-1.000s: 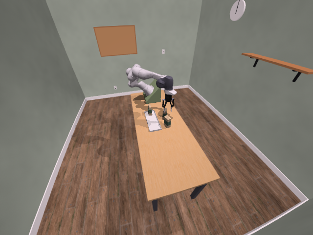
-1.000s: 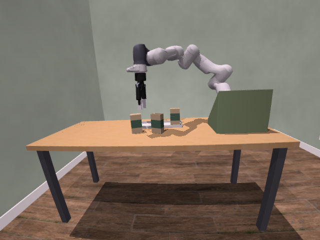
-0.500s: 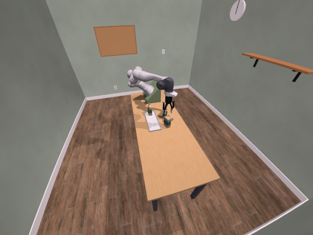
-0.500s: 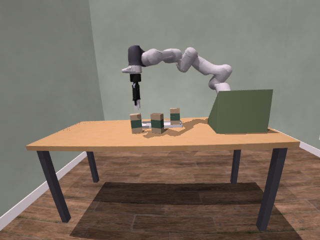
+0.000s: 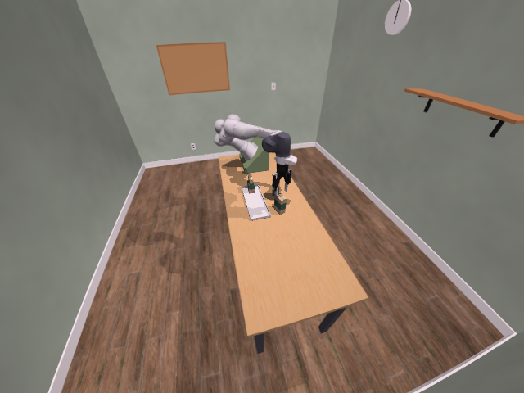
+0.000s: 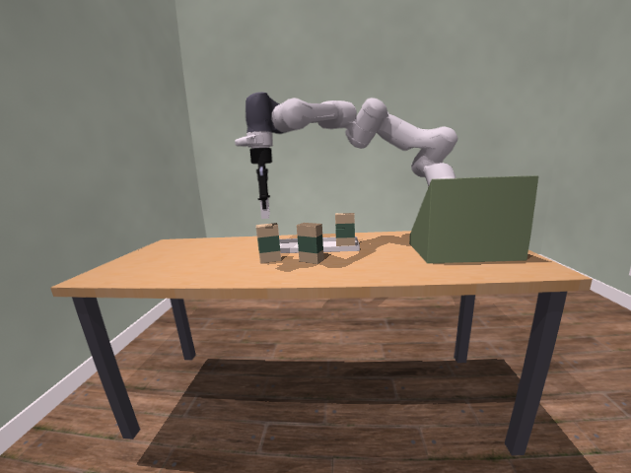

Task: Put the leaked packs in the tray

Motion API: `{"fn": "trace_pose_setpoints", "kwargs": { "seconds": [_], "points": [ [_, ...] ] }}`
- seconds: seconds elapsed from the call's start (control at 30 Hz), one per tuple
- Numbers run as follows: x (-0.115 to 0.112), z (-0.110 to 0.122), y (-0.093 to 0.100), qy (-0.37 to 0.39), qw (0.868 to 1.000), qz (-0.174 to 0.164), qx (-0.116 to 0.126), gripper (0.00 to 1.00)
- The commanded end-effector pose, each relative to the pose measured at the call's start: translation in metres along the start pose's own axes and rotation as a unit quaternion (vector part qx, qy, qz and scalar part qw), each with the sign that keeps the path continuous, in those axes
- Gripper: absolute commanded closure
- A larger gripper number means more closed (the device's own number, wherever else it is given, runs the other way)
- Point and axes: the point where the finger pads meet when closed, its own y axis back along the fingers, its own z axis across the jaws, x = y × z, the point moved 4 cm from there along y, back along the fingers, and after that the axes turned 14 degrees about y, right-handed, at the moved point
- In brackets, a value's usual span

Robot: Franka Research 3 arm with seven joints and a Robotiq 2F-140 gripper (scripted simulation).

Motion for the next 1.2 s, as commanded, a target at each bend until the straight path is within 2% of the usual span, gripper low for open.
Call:
{"fn": "trace_pose_setpoints", "kwargs": {
  "seconds": [0.0,0.13,0.33,1.17],
  "points": [
    [-0.002,0.001,0.0,0.045,0.999,-0.011,-0.001,0.47],
    [-0.002,0.001,-0.002,0.046,0.999,-0.011,-0.002,0.47],
    [0.001,0.001,-0.02,0.046,0.999,-0.011,-0.002,0.47],
    [0.001,0.001,-0.02,0.046,0.999,-0.011,-0.002,0.47]
  ]
}}
